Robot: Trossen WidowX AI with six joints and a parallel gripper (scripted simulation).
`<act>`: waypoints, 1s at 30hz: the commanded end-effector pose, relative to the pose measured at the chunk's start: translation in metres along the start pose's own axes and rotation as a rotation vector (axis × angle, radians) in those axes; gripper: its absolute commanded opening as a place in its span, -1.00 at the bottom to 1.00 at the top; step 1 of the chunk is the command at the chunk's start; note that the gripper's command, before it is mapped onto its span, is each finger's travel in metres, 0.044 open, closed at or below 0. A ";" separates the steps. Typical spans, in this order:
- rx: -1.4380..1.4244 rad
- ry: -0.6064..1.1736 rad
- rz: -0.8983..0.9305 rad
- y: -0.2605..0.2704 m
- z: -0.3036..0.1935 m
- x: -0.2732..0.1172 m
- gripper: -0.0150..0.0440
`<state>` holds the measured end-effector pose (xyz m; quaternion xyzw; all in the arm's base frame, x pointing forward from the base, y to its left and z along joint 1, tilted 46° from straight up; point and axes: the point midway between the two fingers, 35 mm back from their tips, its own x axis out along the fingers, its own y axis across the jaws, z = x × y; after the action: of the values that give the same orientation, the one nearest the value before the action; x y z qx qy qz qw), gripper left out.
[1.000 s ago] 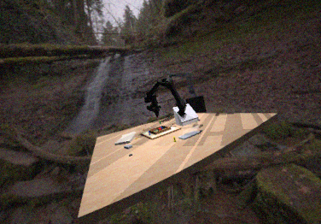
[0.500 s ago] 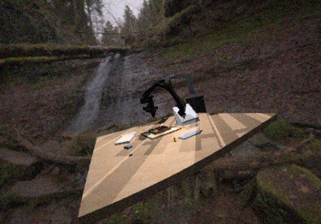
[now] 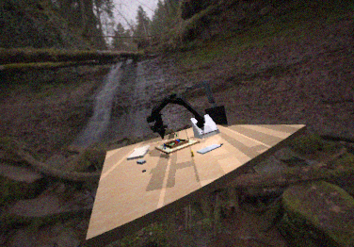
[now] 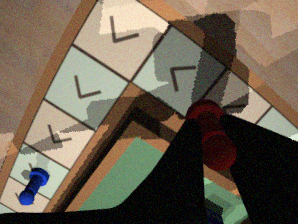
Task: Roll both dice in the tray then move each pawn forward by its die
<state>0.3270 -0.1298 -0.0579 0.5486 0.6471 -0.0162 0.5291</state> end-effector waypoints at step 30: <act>-0.002 -0.005 0.006 0.007 0.006 0.052 -0.22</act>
<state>0.3437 -0.0937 -0.0934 0.5496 0.6450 -0.0150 0.5307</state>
